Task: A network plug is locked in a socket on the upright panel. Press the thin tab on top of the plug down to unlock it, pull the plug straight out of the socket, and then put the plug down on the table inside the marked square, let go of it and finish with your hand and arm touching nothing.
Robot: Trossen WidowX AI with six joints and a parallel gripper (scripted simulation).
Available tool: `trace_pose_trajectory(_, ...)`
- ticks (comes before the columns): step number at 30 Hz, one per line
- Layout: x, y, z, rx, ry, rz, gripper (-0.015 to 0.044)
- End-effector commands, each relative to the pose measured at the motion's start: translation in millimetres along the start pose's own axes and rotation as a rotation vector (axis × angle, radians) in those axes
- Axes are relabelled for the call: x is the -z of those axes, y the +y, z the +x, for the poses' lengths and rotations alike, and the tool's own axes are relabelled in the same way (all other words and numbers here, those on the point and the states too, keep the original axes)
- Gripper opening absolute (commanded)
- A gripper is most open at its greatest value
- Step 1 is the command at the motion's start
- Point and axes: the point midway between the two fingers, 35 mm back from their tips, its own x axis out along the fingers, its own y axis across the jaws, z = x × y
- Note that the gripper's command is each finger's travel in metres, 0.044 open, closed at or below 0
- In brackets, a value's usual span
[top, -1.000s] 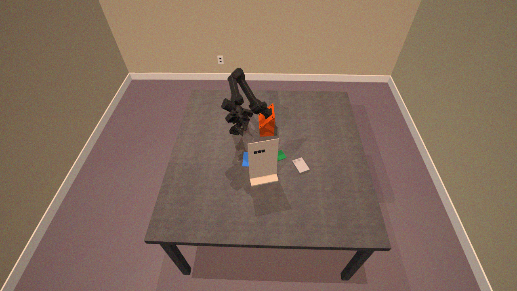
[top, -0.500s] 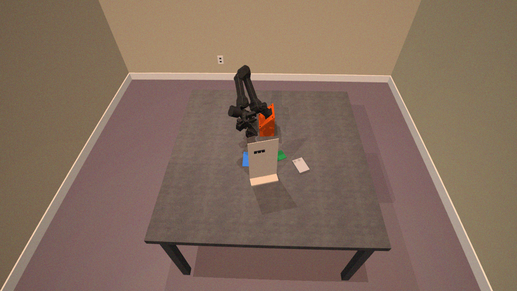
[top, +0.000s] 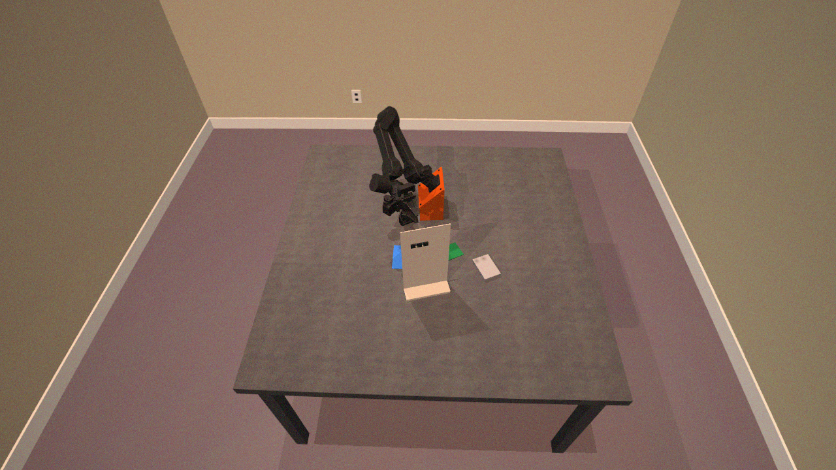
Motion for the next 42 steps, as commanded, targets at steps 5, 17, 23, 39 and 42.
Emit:
trace_pose_trajectory(5,-5,-1,18,0.003,0.001,0.007,0.0156)
trace_pose_trajectory(17,-8,-1,41,0.002,0.0,0.008,0.0156)
trace_pose_trajectory(23,-10,-1,46,0.002,0.0,0.008,0.0156)
trace_pose_trajectory(39,-16,0,62,0.001,-0.001,0.008,0.0156)
trace_pose_trajectory(42,-17,0,65,0.001,-0.001,0.008,0.0156)
